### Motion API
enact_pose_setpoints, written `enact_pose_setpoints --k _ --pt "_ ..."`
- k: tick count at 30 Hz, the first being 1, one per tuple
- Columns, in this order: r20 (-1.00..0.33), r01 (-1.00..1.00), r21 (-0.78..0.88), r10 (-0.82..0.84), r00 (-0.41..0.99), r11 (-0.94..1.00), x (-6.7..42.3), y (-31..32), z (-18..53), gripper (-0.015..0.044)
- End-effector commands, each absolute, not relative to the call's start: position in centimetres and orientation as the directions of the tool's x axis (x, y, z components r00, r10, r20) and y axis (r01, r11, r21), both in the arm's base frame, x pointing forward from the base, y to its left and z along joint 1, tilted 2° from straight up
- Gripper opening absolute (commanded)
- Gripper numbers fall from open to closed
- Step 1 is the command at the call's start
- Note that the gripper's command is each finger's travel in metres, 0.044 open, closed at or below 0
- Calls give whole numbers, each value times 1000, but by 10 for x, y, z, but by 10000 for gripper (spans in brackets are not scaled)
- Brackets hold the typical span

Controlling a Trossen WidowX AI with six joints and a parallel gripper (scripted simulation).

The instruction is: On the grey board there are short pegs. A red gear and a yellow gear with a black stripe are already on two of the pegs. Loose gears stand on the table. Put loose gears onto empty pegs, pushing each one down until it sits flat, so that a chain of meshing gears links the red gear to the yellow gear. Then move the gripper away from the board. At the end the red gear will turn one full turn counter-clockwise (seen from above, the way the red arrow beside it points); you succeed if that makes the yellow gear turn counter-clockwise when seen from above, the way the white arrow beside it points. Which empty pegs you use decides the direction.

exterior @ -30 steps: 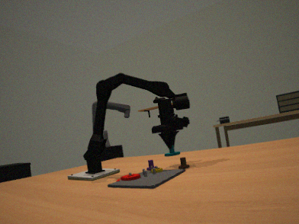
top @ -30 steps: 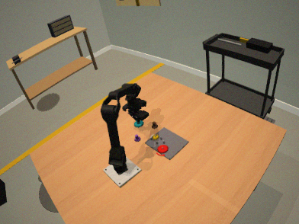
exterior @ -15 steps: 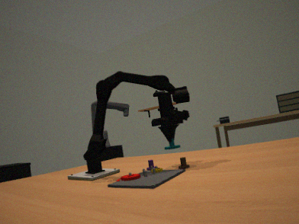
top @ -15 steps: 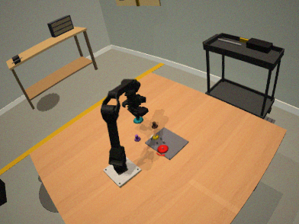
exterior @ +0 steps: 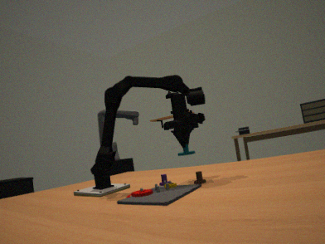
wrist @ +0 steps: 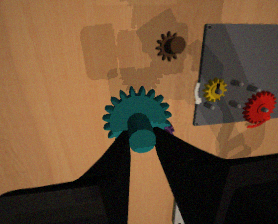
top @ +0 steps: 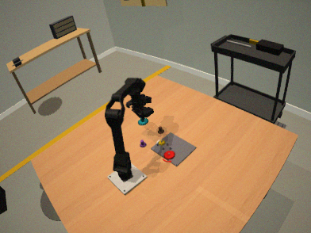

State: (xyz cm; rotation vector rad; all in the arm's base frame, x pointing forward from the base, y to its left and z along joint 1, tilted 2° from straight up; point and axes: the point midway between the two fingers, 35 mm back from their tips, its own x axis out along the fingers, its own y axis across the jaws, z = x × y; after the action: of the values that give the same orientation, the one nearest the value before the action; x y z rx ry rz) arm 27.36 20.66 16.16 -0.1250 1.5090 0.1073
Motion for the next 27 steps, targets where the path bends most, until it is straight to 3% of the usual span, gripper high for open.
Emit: enact_pose_setpoints --k 1,27 --pt "-998 -140 -11 -3 60 990 274 207 169 0" --pt "-998 -127 -10 -3 58 992 272 195 201 0"
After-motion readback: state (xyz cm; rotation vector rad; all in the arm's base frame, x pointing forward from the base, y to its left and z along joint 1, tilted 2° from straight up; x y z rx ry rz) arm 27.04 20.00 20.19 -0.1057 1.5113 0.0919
